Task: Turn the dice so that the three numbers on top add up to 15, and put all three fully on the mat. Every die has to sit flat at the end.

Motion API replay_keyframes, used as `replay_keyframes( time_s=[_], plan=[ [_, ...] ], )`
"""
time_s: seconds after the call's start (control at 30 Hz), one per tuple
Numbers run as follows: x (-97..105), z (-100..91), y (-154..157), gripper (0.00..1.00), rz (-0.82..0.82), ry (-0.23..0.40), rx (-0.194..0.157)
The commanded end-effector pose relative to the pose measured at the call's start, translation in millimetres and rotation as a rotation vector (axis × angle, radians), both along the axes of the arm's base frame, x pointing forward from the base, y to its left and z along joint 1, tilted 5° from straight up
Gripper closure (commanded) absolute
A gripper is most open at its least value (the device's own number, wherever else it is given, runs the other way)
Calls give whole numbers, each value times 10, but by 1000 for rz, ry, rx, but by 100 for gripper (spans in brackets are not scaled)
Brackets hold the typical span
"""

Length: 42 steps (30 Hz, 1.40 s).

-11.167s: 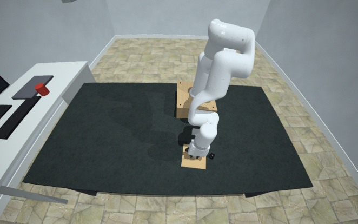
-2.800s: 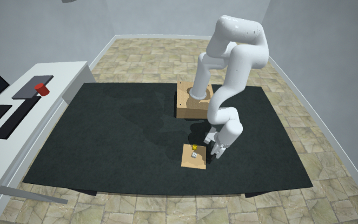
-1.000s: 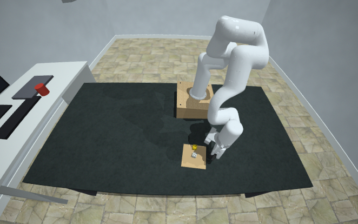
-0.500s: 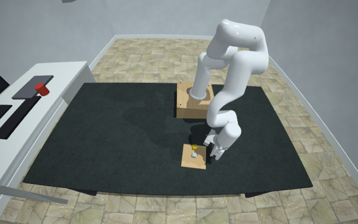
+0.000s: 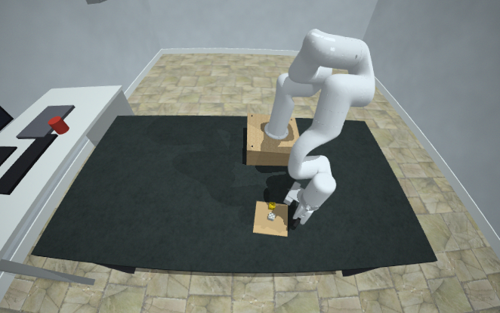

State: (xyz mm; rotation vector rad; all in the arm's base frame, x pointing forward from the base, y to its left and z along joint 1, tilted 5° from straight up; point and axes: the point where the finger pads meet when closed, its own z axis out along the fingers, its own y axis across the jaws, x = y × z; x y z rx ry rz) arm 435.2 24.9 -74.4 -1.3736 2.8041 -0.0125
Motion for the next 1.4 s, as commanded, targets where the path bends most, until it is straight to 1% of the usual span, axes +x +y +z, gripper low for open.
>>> replay_keyframes(
  time_s=[0.0,0.97,1.0,1.37],
  plan=[
    [13,10,0,58,0,-3,0],
    [13,10,0,58,0,-3,0],
    [13,10,0,79,0,-3,0],
    [13,10,0,79,0,-3,0]
  ],
)
